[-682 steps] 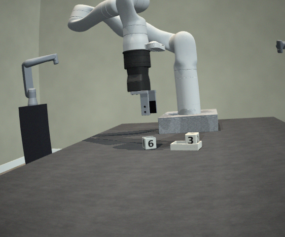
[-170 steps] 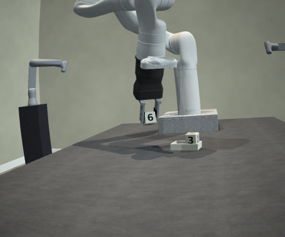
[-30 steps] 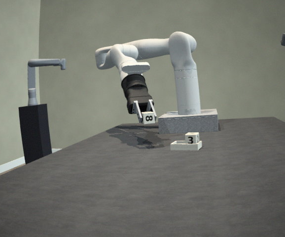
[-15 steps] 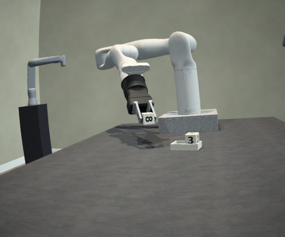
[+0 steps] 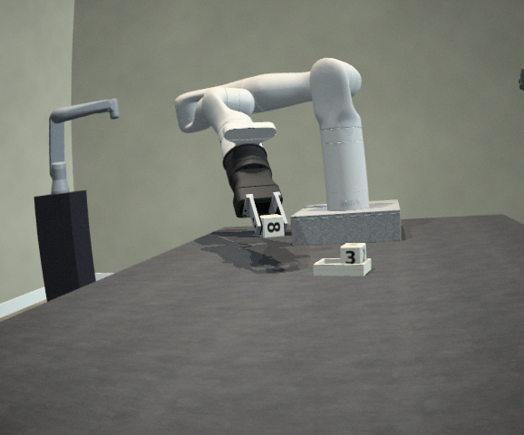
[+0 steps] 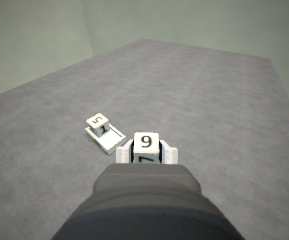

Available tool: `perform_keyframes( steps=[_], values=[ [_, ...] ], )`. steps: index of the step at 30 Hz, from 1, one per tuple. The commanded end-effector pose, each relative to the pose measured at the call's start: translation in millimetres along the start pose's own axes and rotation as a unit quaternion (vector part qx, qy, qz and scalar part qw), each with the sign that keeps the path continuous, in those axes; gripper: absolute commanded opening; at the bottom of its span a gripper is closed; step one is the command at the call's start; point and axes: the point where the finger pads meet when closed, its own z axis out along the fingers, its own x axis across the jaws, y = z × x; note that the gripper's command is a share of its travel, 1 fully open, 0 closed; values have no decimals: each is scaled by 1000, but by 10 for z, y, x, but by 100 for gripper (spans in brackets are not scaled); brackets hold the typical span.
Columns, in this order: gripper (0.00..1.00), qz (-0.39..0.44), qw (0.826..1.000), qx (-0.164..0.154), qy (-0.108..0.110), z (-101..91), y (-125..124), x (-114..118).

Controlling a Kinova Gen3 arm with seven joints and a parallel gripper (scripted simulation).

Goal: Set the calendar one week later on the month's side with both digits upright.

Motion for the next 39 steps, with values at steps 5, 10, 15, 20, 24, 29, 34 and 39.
perform_keyframes(
  steps=[5,10,15,20,24,29,34,39],
  values=[
    [60,2,1000,2,-2,81,64,-10],
    [60,2,1000,2,-1,120,103,-10],
    [60,2,1000,2,-2,186,168,-11],
    [60,2,1000,2,-2,245,227,-11],
    [60,2,1000,2,-2,285,267,-12],
    [60,2,1000,2,-1,310,291,-12],
    [60,2,1000,2,-1,338,319,-12],
    [60,2,1000,2,-2,352,333,-12]
  ],
)
